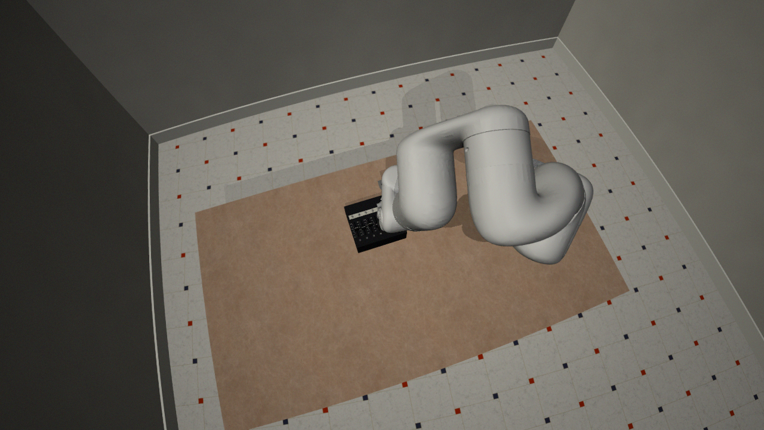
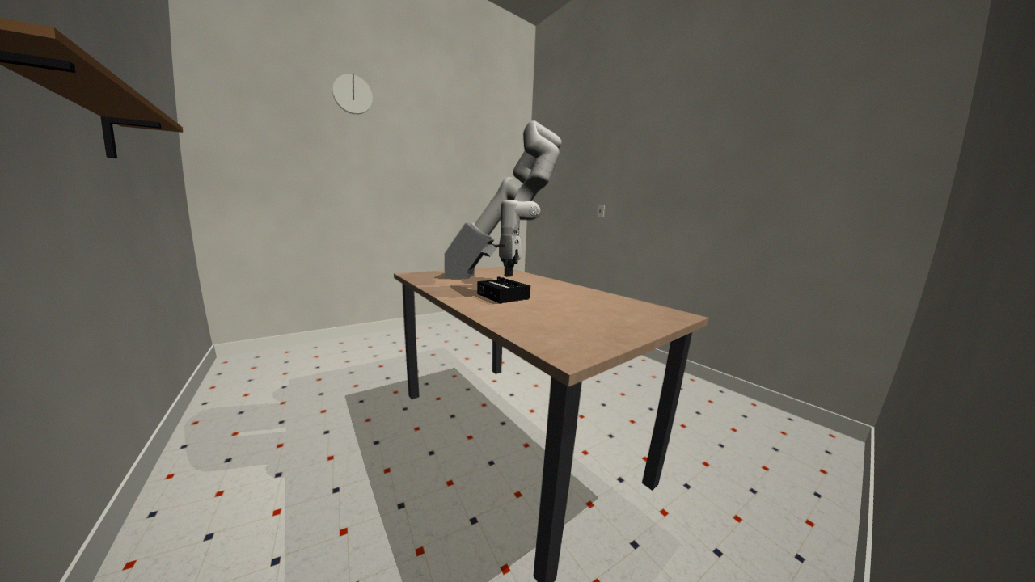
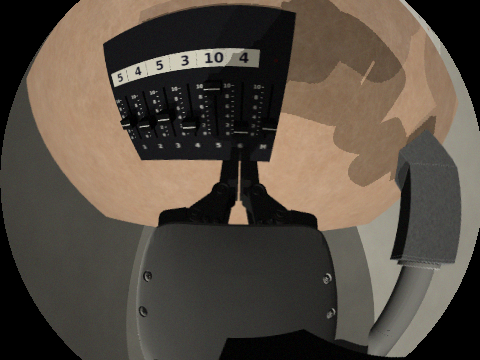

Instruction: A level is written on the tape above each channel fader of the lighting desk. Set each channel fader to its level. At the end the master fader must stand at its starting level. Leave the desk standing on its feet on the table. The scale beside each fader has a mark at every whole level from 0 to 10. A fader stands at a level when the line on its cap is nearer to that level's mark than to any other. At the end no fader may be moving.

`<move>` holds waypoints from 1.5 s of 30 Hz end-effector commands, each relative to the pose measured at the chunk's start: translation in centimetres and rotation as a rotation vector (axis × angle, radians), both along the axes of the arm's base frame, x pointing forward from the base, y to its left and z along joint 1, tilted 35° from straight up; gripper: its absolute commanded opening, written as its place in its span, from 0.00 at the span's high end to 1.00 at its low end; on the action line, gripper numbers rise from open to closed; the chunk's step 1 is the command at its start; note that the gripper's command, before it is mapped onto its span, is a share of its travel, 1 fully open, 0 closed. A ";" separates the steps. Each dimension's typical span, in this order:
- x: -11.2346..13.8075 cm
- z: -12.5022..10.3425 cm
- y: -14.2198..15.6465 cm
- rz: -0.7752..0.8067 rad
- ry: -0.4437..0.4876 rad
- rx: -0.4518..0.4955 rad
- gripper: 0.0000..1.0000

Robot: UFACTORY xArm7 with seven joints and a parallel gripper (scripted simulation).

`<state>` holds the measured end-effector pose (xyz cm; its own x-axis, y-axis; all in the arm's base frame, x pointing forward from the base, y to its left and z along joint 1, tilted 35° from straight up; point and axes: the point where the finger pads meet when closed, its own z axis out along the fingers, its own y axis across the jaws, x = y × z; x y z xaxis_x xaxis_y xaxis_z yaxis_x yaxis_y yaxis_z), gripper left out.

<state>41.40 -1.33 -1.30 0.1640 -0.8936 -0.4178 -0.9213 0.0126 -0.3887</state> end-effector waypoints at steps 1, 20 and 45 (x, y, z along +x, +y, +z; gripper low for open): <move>0.1 0.1 -0.1 -0.002 -0.001 -0.002 1.00; 0.1 0.0 -0.1 -0.002 -0.001 -0.002 1.00; 0.5 -0.9 0.4 -0.002 -0.001 -0.002 1.00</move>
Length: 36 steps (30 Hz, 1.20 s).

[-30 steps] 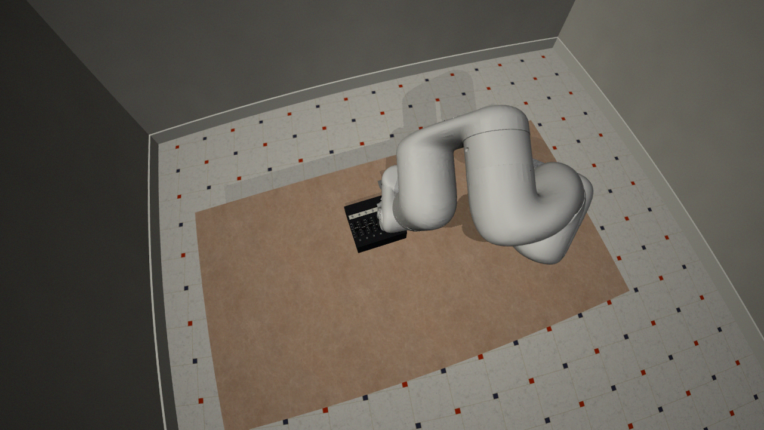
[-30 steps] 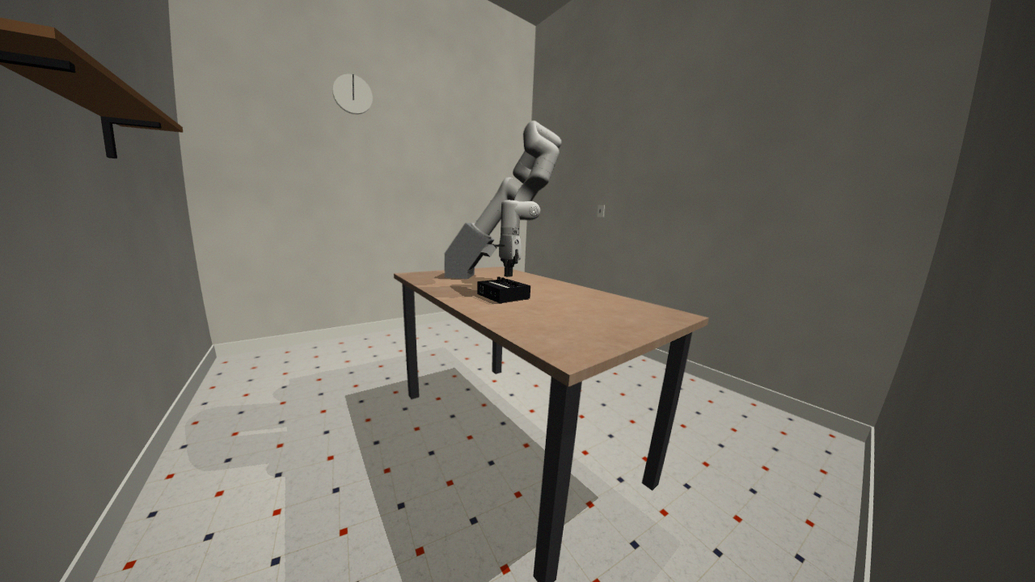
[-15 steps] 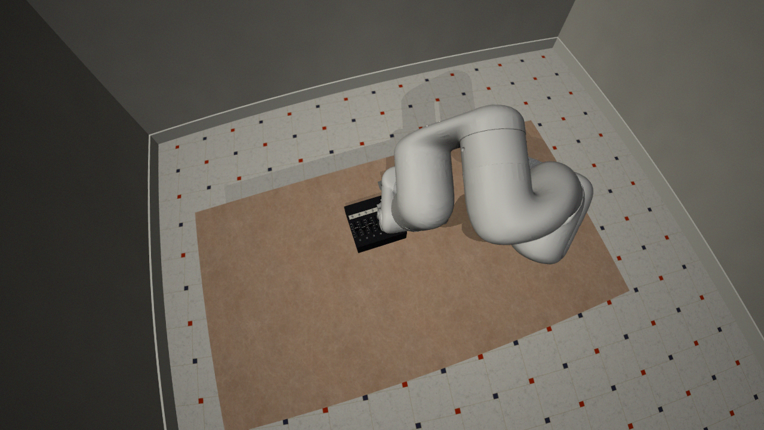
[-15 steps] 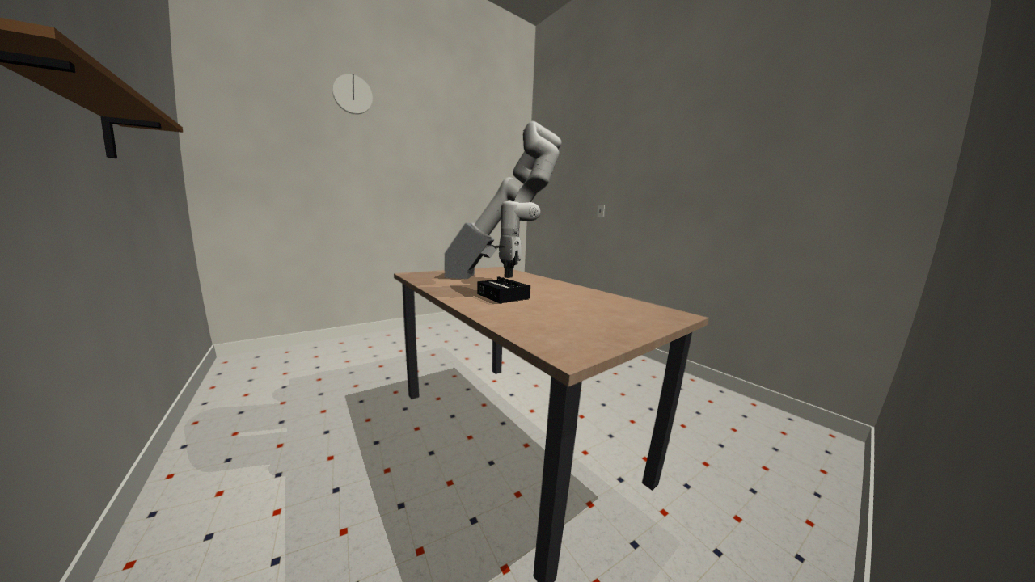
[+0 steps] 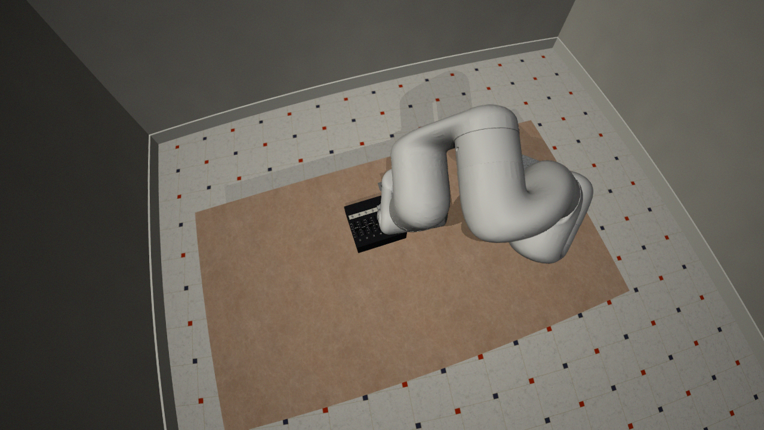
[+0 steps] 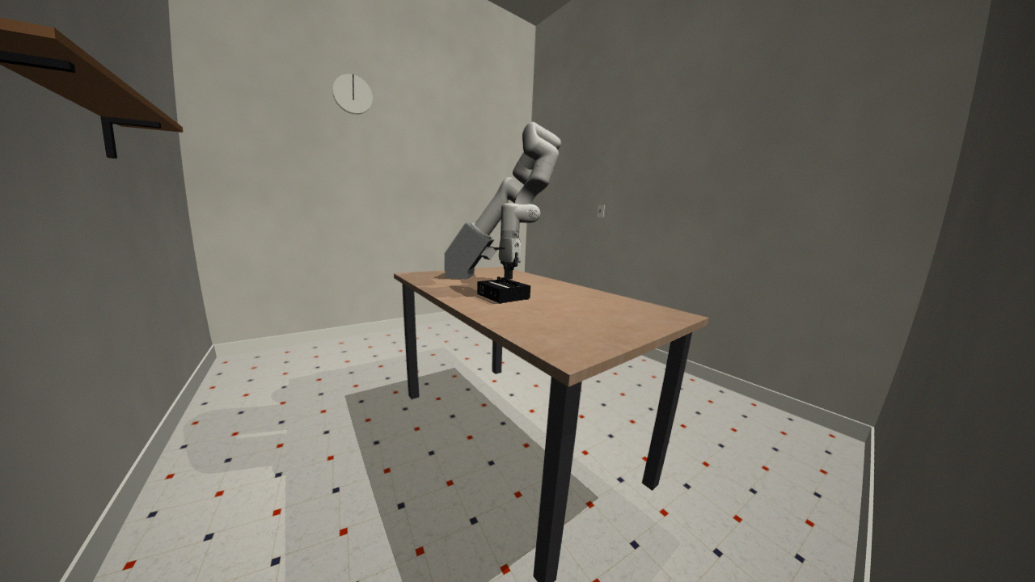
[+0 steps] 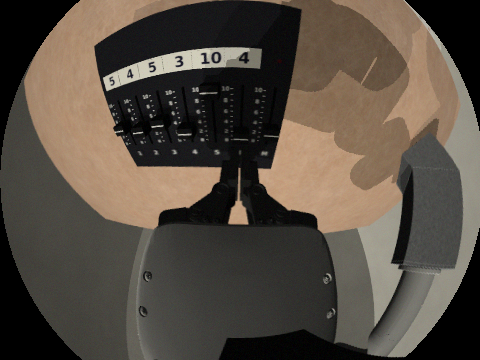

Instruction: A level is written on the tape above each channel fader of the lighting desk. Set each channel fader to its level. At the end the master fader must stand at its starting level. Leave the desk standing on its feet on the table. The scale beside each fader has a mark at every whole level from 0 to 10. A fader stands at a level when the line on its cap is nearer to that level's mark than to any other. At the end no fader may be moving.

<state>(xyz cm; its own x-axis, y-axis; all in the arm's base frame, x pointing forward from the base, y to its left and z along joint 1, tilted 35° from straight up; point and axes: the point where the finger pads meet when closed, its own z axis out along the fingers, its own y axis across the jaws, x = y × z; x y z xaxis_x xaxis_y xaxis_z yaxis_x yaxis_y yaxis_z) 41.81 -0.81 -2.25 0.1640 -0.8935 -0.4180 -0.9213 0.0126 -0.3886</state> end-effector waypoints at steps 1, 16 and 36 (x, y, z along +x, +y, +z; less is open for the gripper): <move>0.1 0.0 -0.1 -0.002 -0.002 -0.002 1.00; 0.1 0.0 -0.2 -0.002 -0.002 -0.002 1.00; 0.2 -0.4 -1.0 -0.002 -0.002 -0.002 1.00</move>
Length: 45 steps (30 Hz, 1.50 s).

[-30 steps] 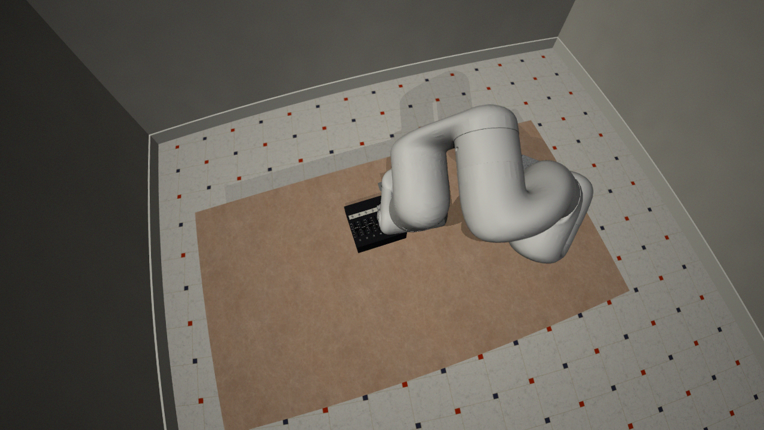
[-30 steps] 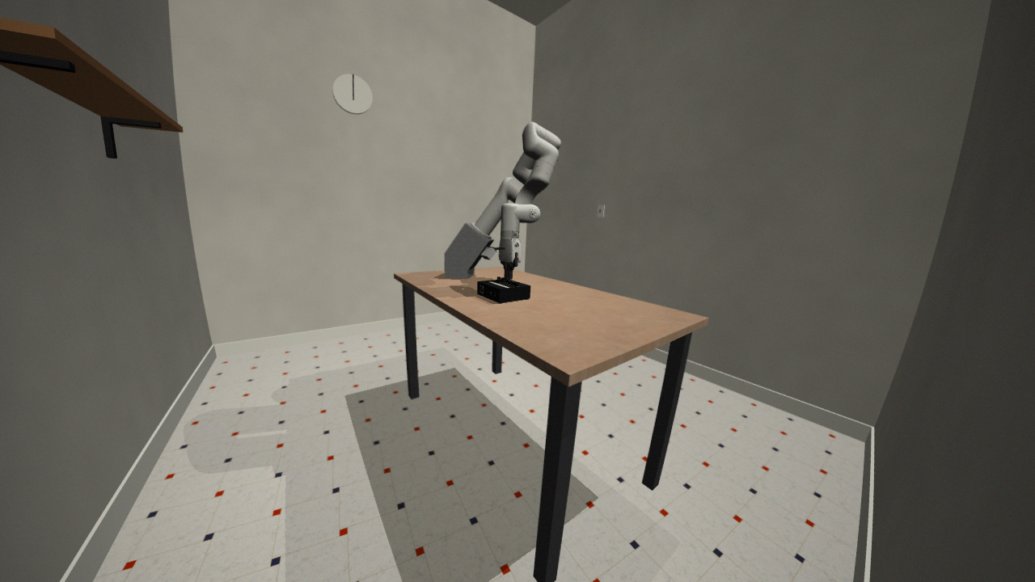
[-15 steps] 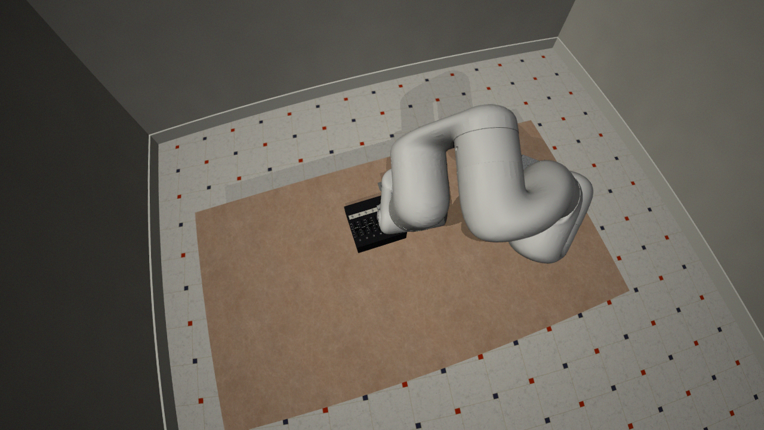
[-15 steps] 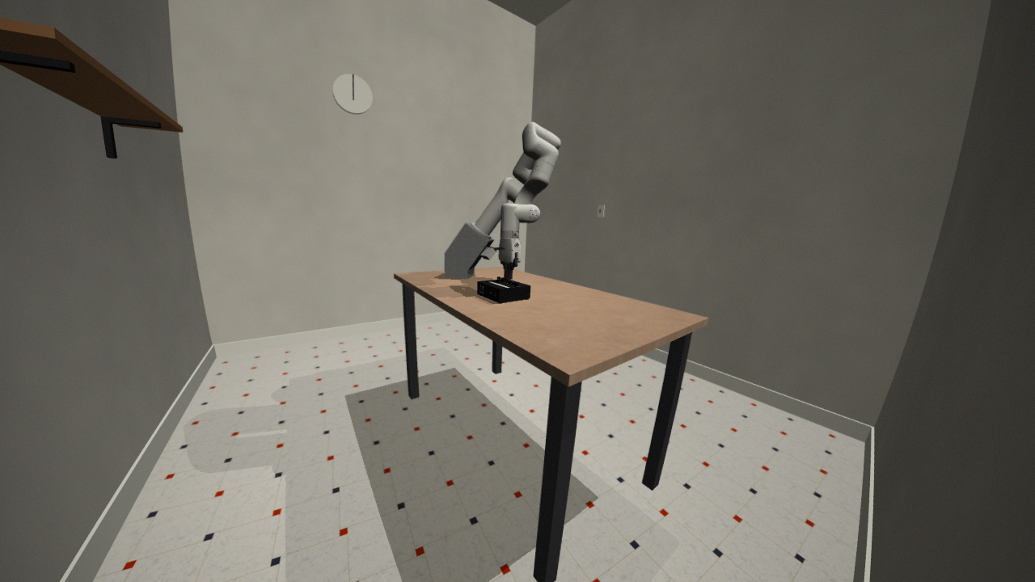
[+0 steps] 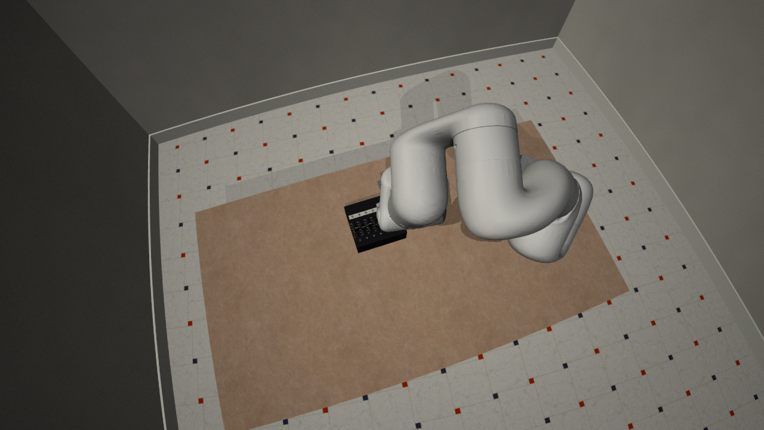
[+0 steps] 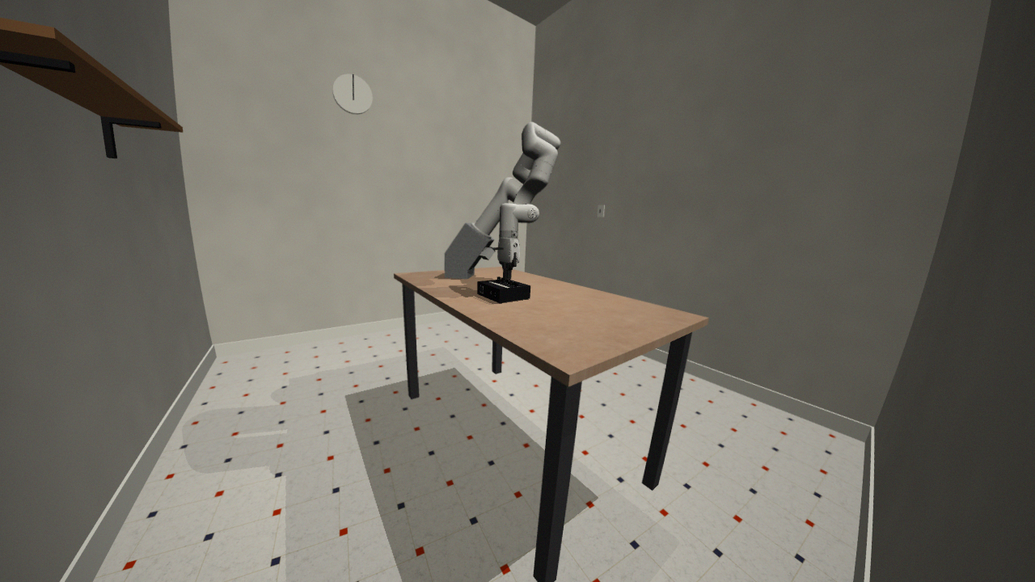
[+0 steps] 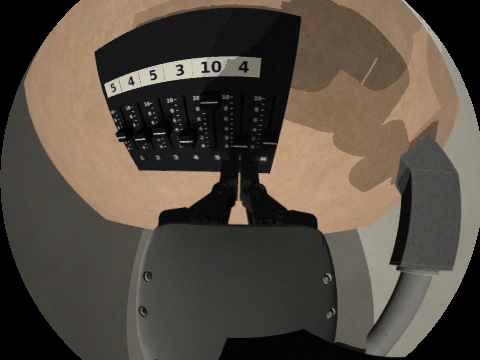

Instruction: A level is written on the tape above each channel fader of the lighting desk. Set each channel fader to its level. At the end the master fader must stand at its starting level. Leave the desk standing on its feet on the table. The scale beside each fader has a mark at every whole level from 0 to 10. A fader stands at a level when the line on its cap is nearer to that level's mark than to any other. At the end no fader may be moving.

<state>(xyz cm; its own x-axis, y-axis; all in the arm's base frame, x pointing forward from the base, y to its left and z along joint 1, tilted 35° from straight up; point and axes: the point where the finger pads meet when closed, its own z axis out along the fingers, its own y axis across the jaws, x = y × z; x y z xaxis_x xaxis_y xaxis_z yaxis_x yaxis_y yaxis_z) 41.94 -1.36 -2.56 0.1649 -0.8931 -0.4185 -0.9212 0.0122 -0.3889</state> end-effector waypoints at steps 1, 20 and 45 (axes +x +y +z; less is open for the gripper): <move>0.1 -0.1 -0.5 -0.003 -0.001 -0.002 1.00; 0.2 -0.3 -0.9 -0.003 -0.001 -0.002 1.00; 0.2 -0.2 -0.8 -0.003 -0.001 -0.002 1.00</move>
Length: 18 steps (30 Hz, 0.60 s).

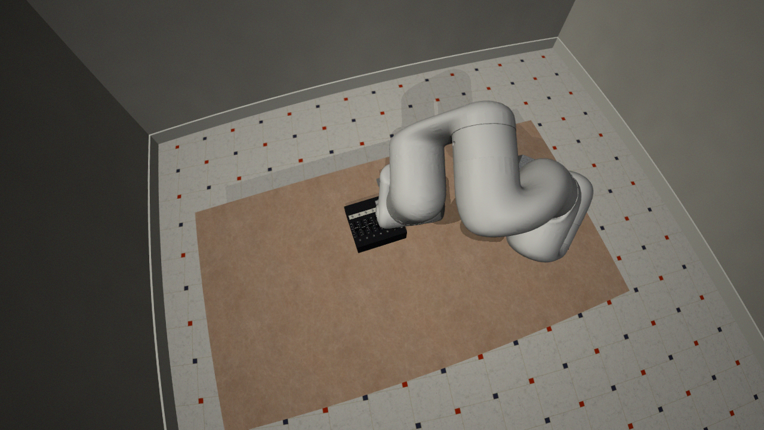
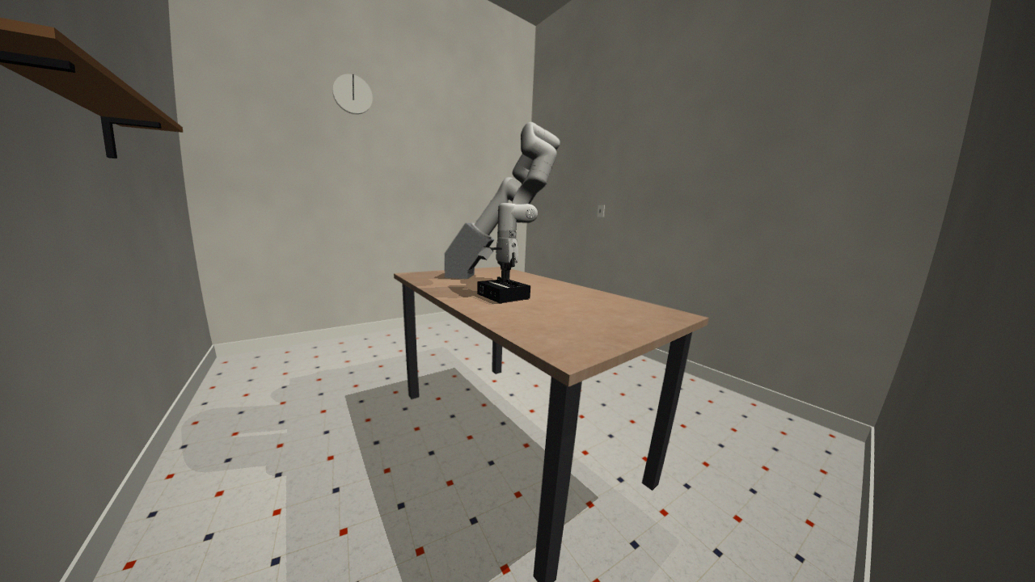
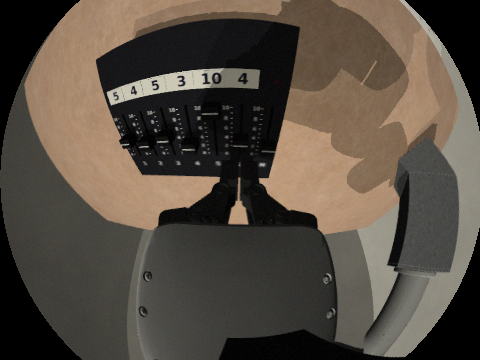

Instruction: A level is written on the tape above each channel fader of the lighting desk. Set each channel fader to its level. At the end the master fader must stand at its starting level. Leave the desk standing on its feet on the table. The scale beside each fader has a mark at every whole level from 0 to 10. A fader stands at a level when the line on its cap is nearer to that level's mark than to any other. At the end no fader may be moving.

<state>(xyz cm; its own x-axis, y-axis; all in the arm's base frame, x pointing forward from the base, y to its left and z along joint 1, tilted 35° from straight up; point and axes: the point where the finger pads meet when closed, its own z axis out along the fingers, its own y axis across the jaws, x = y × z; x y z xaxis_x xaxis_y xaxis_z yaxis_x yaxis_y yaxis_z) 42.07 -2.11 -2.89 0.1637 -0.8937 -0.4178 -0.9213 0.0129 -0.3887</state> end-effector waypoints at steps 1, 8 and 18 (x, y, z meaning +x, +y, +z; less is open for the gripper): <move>0.0 0.1 0.0 -0.002 -0.002 -0.002 1.00; 0.0 0.3 0.4 -0.002 -0.002 -0.002 1.00; -0.1 0.5 0.2 -0.002 -0.002 -0.002 1.00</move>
<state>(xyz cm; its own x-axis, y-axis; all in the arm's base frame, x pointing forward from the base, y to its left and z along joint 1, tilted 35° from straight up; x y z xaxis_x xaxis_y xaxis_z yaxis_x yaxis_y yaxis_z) 41.96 -1.61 -2.64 0.1640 -0.8935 -0.4180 -0.9213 0.0128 -0.3886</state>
